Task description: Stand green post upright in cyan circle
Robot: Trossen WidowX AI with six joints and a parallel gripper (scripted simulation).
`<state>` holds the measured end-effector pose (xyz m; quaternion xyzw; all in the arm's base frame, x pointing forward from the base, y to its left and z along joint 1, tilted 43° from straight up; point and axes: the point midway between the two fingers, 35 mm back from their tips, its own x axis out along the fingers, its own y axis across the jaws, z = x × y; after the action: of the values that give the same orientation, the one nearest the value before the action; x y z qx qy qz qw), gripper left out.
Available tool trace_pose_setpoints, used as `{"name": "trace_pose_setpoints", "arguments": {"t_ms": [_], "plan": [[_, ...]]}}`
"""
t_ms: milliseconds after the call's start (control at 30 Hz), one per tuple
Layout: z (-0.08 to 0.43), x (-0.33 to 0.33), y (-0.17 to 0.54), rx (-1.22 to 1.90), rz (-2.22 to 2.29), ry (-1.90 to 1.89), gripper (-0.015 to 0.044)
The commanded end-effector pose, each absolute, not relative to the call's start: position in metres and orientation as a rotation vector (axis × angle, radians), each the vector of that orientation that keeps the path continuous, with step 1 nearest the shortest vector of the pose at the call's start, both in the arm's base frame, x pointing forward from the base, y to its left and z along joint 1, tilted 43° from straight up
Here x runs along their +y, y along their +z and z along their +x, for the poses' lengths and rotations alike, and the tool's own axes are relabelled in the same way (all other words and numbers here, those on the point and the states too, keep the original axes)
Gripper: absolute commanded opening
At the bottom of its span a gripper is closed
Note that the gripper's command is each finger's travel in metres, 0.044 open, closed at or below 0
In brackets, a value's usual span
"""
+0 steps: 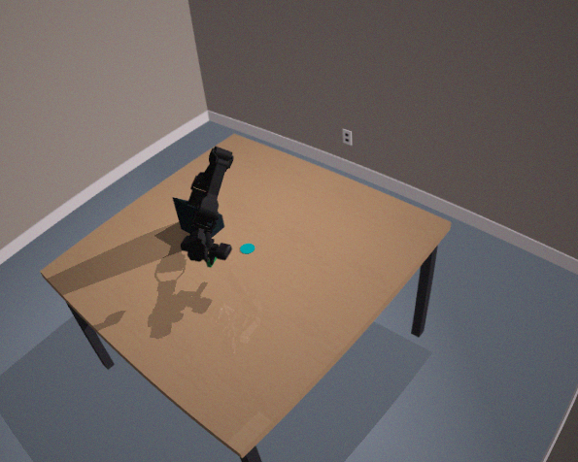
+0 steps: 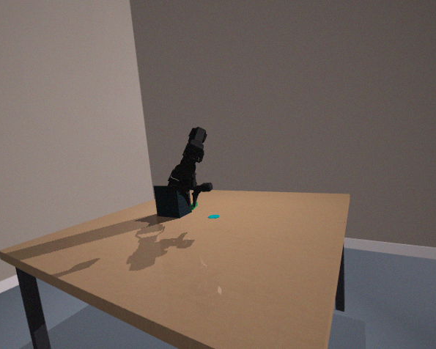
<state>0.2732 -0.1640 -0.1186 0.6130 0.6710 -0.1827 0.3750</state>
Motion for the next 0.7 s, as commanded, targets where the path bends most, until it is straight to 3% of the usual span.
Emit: {"name": "trace_pose_setpoints", "arguments": {"t_ms": [0,667], "plan": [[0.275,-0.172,-0.11,1.701,1.554,-0.468,0.0023],[0.283,-0.145,-0.068,1.693,1.428,-0.318,0.0023]]}}
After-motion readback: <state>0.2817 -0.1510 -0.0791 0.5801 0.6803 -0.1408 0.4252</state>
